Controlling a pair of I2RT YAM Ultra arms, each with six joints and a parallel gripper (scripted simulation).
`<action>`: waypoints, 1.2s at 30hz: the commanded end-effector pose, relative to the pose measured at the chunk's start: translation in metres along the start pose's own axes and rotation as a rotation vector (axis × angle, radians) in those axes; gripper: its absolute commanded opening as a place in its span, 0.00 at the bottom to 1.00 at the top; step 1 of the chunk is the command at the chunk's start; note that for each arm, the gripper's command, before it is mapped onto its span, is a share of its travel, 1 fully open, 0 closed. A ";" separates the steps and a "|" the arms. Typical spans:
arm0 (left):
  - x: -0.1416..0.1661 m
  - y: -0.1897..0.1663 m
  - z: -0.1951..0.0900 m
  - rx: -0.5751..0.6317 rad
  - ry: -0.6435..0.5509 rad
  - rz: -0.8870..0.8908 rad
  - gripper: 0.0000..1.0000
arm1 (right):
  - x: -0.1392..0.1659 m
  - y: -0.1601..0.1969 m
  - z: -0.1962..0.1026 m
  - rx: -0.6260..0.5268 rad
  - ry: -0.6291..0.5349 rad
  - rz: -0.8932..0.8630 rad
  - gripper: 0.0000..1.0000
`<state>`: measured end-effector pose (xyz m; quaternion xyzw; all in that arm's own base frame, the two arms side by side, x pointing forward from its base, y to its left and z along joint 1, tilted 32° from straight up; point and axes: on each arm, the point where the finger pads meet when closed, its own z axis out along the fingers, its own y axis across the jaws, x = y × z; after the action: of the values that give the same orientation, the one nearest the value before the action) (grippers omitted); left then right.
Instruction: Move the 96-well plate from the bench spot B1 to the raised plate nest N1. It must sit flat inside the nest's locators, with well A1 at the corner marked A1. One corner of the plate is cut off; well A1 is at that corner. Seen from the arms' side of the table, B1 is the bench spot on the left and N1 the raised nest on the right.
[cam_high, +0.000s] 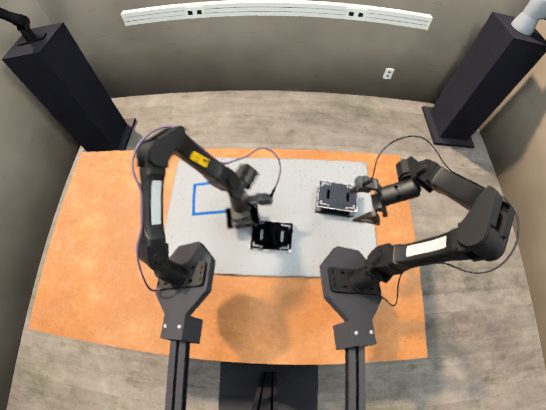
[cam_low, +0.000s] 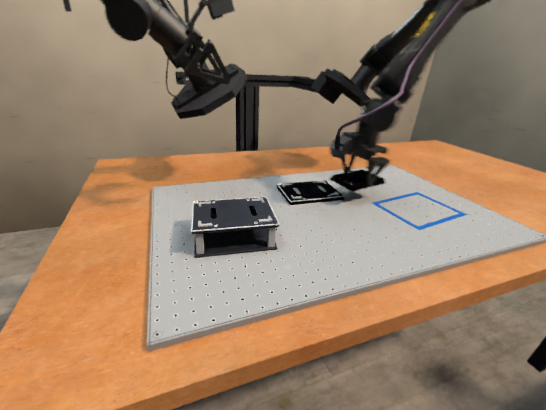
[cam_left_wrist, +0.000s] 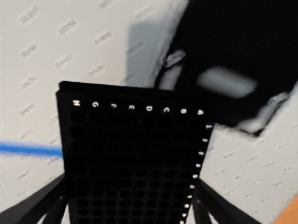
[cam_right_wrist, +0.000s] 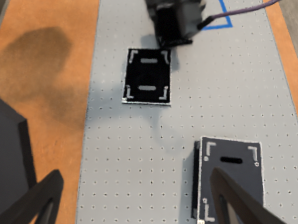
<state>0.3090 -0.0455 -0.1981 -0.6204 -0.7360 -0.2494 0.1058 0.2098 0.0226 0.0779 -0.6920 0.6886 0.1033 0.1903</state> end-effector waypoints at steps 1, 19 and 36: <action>-0.044 -0.032 -0.003 0.013 -0.001 -0.053 0.79 | -0.016 0.010 -0.021 -0.002 -0.089 -0.059 1.00; -0.099 -0.078 -0.002 -0.017 0.005 0.092 0.79 | -0.010 0.005 -0.025 0.028 -0.069 -0.045 1.00; -0.112 -0.071 -0.001 -0.049 -0.016 0.245 0.79 | -0.010 0.005 -0.025 0.028 -0.069 -0.045 1.00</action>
<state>0.2551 -0.1313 -0.2593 -0.6920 -0.6658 -0.2440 0.1352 0.1988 0.0170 0.0902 -0.6982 0.6754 0.1182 0.2058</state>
